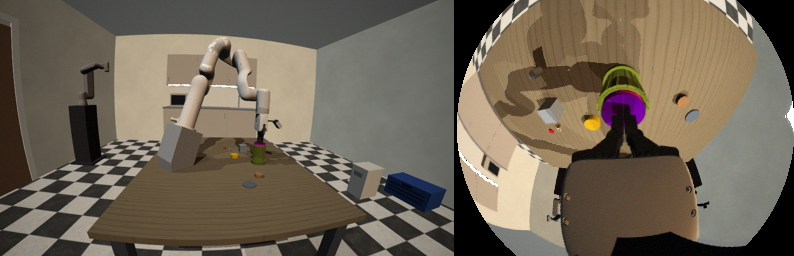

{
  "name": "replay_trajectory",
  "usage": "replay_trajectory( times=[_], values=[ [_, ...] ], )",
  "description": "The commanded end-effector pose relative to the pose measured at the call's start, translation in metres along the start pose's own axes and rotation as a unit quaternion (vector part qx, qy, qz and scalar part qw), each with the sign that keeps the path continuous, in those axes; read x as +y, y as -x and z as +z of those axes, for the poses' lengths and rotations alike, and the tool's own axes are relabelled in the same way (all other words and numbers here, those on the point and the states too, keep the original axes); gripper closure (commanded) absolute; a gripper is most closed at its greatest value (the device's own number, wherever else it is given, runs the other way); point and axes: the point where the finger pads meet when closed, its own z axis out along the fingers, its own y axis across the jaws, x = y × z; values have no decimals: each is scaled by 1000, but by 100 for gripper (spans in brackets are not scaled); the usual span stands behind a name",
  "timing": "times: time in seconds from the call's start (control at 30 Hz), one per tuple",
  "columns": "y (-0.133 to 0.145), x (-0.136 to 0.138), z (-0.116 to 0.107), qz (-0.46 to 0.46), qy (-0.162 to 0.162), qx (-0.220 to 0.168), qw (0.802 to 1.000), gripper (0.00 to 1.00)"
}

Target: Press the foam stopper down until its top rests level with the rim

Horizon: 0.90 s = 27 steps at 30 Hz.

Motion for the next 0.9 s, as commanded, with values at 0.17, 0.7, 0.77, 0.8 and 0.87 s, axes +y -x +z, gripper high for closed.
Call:
replay_trajectory(
  times=[0.17, 0.7, 0.77, 0.8, 0.87],
  values=[
    [-1, 0, 3, 0, 0, 1, 1000, 100],
    [-1, 0, 11, 0, 0, 1, 1000, 100],
    [-1, 0, 12, 0, 0, 1, 1000, 100],
    [-1, 0, 12, 0, 0, 1, 1000, 100],
    [-1, 0, 13, 0, 0, 1, 1000, 100]
  ],
)
